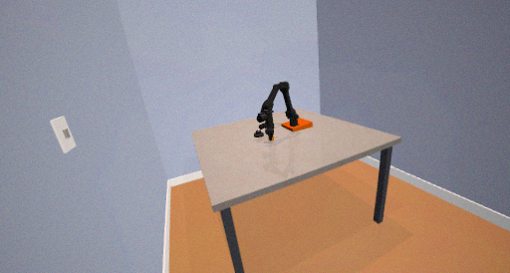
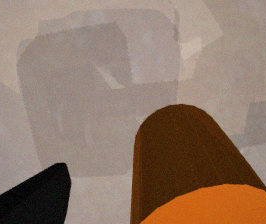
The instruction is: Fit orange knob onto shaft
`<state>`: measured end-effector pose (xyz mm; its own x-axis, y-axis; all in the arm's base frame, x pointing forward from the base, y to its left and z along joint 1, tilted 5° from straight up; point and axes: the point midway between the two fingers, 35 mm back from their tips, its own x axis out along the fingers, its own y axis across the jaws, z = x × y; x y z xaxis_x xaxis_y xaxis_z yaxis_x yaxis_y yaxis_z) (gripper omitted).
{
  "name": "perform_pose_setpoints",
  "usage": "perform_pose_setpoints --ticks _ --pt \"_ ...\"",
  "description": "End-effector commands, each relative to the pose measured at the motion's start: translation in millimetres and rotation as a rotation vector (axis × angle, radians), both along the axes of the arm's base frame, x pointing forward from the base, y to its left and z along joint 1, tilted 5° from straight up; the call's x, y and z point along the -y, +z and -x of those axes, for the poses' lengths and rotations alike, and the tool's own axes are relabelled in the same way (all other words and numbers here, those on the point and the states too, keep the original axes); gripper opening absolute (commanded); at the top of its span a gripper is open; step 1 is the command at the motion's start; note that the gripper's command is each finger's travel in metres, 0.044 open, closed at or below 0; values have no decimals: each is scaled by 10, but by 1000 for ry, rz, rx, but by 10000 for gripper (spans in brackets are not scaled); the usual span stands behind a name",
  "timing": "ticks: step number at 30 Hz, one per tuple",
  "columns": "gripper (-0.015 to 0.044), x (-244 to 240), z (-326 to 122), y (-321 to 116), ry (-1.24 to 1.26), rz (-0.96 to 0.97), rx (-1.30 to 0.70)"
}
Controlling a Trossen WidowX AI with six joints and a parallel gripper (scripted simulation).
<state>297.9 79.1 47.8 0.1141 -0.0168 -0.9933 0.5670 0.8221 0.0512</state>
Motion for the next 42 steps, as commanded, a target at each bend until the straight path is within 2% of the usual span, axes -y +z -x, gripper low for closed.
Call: perform_pose_setpoints --ticks 1,3,13,19,24,42 --pt "440 13 14 -74 3 5 -6" --pt "440 14 14 -83 3 5 -6" --pt "177 14 14 -83 3 5 -6" --pt "138 14 14 -83 3 5 -6" --pt "6 6 3 -9 3 5 -6" --pt "0 -35 -21 545 3 5 -5"
